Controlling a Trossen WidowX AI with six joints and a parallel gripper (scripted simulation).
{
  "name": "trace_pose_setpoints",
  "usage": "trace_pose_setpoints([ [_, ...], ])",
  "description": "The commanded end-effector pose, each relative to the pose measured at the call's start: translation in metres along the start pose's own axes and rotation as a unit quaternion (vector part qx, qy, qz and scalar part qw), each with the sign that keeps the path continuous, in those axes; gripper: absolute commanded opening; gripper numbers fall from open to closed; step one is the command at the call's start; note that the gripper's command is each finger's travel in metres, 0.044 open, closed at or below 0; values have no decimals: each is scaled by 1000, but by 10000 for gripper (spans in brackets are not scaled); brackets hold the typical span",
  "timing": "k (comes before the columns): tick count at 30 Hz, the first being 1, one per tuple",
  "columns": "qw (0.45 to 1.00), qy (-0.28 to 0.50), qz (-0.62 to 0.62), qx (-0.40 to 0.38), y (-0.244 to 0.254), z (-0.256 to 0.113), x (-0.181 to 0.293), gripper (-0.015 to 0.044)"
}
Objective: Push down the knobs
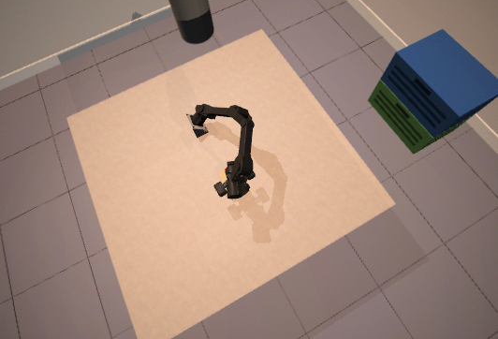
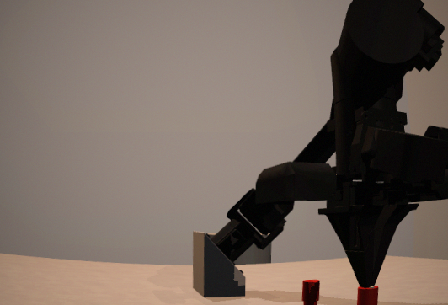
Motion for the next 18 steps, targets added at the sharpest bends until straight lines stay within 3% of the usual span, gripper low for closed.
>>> trace_pose_setpoints([
  [1, 1000, -1, -1, -2, 2, 3, -1, 0],
  [18, 1000, 0, -1, -2, 1, -16, -1, 0],
])
Point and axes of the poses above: the point midway between the two fingers, 35 mm back from their tips, its own z axis out along the fingers, its own y axis across the jaws, x = y × z, the point moved 2 cm from there along -z, back along the fingers, and after that the axes turned 5 degrees about -z, right-handed, at the moved point
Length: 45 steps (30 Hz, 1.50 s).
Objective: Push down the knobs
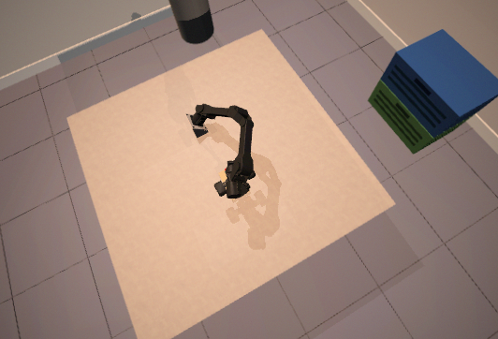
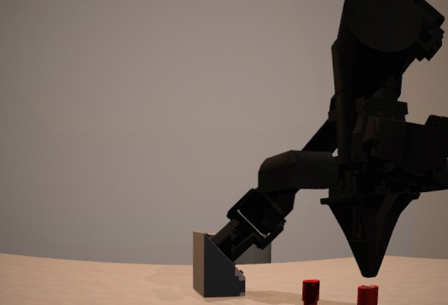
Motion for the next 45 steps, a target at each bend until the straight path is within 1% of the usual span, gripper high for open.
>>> trace_pose_setpoints([
  [1, 1000, 0, 0, 0, 0, 0, 0, 26],
  [10, 1000, 1, -2, 0, 0, -2, 6, 263],
  [17, 1000, 8, -18, 0, 3, -16, 73, 440],
  [25, 1000, 4, -2, 1, 11, -24, 164, 440],
  [27, 1000, 3, 2, 1, 14, -23, 179, 440],
  [45, 1000, 2, 3, 1, 14, -23, 181, 440],
])
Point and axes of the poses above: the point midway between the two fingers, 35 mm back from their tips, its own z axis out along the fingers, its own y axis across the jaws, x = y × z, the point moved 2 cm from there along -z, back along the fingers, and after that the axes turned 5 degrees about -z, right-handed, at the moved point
